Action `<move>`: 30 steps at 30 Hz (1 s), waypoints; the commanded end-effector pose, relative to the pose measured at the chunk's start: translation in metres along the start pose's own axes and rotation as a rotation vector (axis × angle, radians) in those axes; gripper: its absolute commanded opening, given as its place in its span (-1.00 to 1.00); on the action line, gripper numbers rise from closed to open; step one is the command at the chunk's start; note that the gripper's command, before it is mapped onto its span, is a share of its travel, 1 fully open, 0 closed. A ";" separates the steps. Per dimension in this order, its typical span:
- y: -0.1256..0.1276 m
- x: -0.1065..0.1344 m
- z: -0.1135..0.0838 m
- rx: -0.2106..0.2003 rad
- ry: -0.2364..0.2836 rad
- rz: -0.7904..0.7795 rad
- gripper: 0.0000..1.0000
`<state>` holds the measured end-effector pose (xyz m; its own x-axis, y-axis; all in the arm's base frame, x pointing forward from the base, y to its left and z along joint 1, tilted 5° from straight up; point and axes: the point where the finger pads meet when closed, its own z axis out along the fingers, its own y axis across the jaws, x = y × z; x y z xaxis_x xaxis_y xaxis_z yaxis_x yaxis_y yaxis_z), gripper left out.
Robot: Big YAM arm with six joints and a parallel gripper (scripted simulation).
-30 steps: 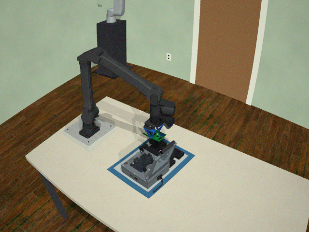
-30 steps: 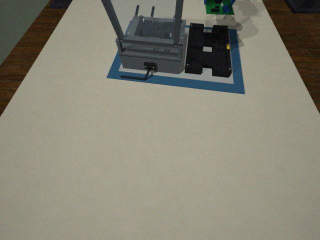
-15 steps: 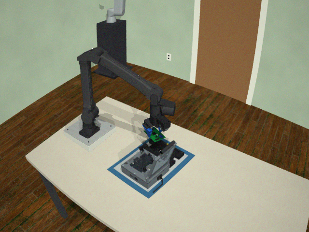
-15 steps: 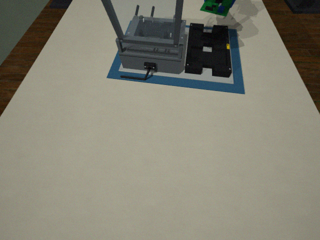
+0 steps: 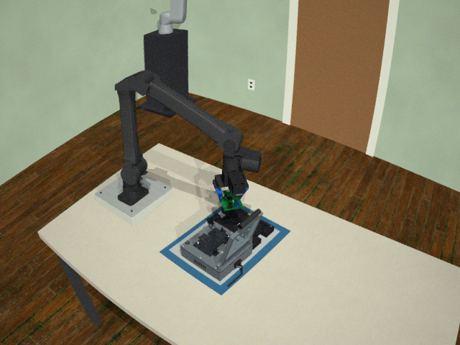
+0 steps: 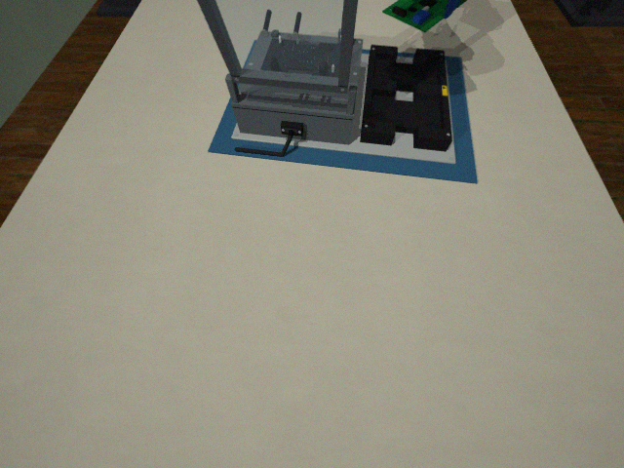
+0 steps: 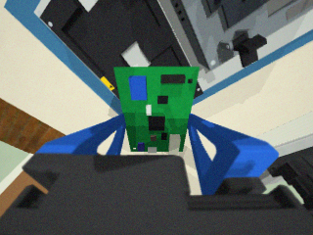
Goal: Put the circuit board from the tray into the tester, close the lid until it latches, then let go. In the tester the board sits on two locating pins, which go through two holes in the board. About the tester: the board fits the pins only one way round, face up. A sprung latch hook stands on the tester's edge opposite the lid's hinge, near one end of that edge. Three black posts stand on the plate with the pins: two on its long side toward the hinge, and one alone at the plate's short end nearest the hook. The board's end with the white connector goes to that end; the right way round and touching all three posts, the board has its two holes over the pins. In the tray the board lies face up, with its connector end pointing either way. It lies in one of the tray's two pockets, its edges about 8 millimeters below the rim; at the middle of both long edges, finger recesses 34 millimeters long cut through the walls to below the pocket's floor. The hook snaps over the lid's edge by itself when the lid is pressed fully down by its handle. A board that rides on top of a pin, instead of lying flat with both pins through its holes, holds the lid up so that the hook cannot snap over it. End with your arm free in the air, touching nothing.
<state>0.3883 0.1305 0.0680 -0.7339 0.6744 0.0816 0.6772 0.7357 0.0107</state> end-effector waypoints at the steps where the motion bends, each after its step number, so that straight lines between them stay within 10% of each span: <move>1: 0.025 -0.017 -0.028 -0.070 -0.039 0.134 0.45; 30: 0.024 -0.017 -0.027 -0.076 -0.021 0.626 0.45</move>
<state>0.3883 0.1305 0.0680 -0.2743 0.9587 0.0753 0.9602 0.2773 -0.0332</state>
